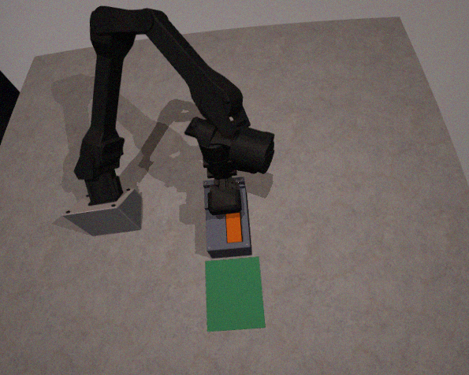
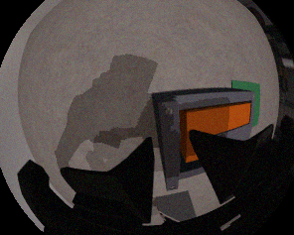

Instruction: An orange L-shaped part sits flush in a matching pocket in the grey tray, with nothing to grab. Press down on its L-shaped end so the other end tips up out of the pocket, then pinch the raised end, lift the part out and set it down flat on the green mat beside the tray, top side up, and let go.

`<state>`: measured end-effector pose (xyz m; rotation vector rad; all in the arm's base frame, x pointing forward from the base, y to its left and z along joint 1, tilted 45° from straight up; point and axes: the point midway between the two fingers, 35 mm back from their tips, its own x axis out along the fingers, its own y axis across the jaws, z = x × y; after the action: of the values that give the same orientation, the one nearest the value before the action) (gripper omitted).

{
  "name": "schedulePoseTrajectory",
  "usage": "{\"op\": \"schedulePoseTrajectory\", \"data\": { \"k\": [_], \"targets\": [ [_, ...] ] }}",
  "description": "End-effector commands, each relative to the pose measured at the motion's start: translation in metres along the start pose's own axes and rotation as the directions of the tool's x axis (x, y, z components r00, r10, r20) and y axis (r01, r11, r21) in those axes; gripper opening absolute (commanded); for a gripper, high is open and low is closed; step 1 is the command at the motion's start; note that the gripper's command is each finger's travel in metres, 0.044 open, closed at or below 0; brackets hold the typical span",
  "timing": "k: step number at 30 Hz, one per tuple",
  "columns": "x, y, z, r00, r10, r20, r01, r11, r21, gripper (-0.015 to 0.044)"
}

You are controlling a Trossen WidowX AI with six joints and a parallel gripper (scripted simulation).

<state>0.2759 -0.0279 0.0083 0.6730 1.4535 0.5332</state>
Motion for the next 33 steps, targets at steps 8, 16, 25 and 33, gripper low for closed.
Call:
{"op": "schedulePoseTrajectory", "data": {
  "k": [8, 16, 25, 33],
  "targets": [
    [0.02, 0.001, -0.002, 1.0, 0.008, -0.003, -0.008, 1.0, 0.009, 0.018],
    [0.029, 0.001, -0.003, 1.0, 0.009, -0.003, -0.009, 1.0, 0.009, 0.018],
    [0.029, 0.001, -0.003, 1.0, 0.009, -0.003, -0.009, 1.0, 0.009, 0.018],
    [0.027, 0.002, 0.0, 1.0, 0.011, 0.002, -0.011, 1.0, -0.001, 0.018]
  ]
}}
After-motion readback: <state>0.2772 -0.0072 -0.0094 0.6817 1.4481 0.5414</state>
